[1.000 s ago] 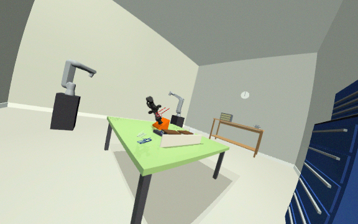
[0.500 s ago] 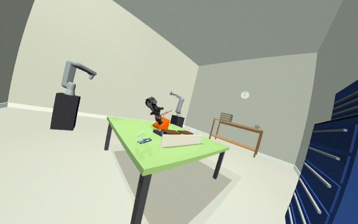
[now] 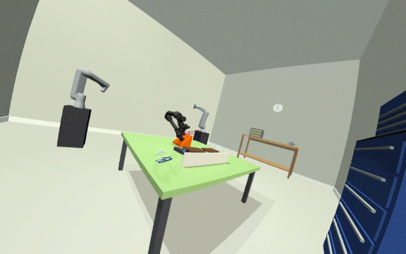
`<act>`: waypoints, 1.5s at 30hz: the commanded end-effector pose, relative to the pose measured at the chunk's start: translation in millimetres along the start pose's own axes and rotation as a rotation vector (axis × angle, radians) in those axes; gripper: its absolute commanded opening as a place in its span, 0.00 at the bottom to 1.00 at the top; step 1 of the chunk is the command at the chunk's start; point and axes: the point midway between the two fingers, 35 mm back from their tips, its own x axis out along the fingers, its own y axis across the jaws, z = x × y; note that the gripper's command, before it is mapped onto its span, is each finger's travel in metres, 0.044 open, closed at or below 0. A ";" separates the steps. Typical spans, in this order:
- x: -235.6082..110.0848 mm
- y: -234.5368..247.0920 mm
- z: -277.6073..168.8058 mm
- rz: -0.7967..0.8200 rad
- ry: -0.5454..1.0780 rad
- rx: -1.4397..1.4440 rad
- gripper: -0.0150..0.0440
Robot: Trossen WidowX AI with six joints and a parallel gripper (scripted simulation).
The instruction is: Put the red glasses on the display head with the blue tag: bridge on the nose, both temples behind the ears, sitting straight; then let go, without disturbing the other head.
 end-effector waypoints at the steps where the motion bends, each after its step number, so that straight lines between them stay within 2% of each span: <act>1: 10.3 -8.9 4.9 0.058 0.012 0.038 0.25; 24: 68.9 -43.8 48.6 0.303 0.204 0.175 0.25; 35: 93.4 -54.3 73.9 0.346 0.351 0.210 0.25; 45: 101.0 -51.0 69.0 0.347 0.385 0.205 0.25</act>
